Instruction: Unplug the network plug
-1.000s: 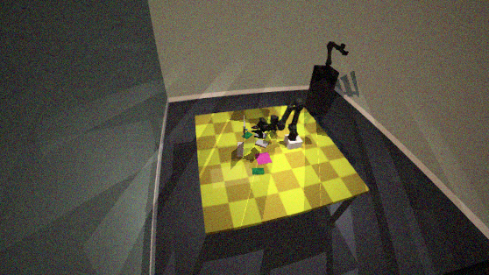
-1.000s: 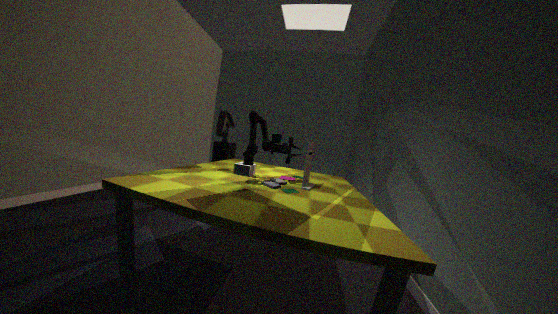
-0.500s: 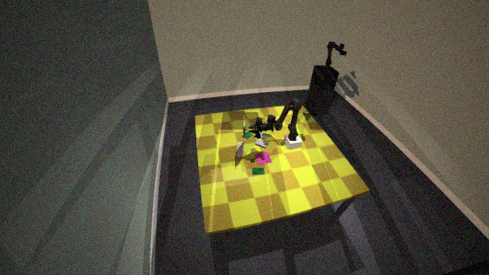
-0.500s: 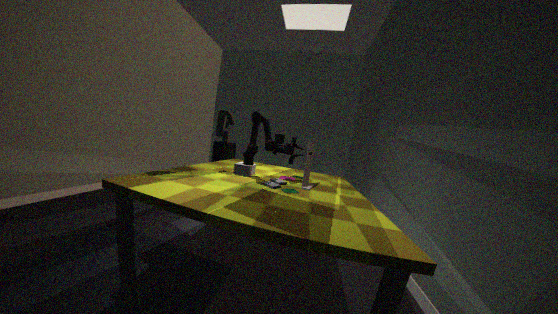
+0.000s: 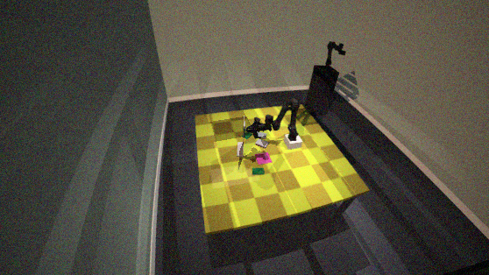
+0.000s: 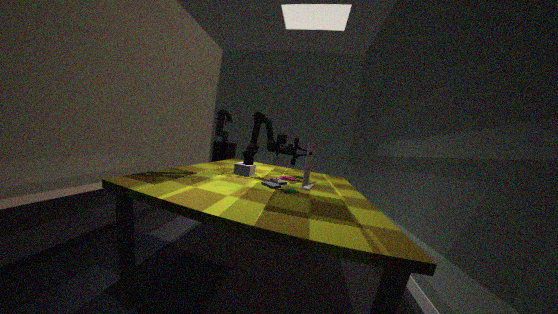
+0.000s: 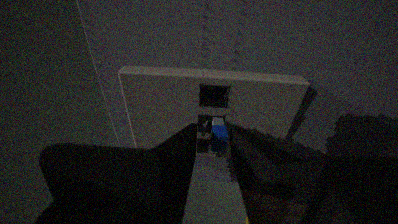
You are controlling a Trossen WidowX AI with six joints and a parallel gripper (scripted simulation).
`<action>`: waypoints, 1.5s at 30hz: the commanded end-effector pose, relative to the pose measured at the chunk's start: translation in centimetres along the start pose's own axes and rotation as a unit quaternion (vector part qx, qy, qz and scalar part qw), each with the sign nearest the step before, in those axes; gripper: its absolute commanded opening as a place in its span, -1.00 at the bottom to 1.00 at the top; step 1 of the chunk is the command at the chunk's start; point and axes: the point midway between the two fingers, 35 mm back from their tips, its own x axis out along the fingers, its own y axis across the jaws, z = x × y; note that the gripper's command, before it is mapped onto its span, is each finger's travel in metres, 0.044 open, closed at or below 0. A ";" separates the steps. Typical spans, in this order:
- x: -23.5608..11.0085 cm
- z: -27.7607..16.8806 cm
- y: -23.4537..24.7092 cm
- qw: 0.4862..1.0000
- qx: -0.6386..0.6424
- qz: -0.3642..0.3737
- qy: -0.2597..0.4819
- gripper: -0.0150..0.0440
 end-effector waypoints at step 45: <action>-1.6 -0.5 -0.2 1.000 0.003 -0.002 0.002 -0.49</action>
